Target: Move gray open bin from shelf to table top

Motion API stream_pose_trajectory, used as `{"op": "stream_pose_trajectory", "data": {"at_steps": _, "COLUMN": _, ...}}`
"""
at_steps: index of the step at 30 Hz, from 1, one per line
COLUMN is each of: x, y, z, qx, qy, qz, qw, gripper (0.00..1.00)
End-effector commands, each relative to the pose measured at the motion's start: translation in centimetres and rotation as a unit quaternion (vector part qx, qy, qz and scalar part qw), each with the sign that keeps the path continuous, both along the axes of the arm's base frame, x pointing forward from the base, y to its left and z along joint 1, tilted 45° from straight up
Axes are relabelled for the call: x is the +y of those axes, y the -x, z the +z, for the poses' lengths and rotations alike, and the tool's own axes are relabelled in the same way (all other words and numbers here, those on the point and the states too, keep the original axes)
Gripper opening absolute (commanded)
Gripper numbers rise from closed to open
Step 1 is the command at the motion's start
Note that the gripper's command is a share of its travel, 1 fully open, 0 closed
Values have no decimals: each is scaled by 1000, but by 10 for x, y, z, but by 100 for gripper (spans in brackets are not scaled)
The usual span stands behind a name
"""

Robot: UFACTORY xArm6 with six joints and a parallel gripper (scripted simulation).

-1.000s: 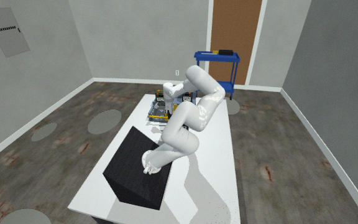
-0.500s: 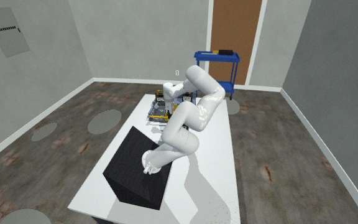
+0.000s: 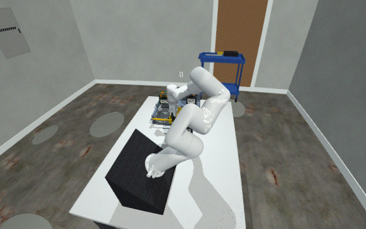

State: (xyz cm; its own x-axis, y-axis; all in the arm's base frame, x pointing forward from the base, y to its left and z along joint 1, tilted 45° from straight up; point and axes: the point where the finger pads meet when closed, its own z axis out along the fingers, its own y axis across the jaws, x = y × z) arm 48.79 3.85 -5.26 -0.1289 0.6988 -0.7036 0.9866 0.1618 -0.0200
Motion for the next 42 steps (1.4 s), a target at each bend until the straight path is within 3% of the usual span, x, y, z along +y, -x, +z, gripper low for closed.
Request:
{"op": "stream_pose_trajectory", "data": {"at_steps": 1, "x": 1, "y": -1, "z": 1, "qx": -2, "qy": -1, "qz": 1, "qw": 1000, "gripper": 0}}
{"op": "stream_pose_trajectory", "data": {"at_steps": 42, "x": 8, "y": 0, "z": 8, "qx": -1, "qy": -1, "qz": 1, "qw": 1000, "gripper": 0}}
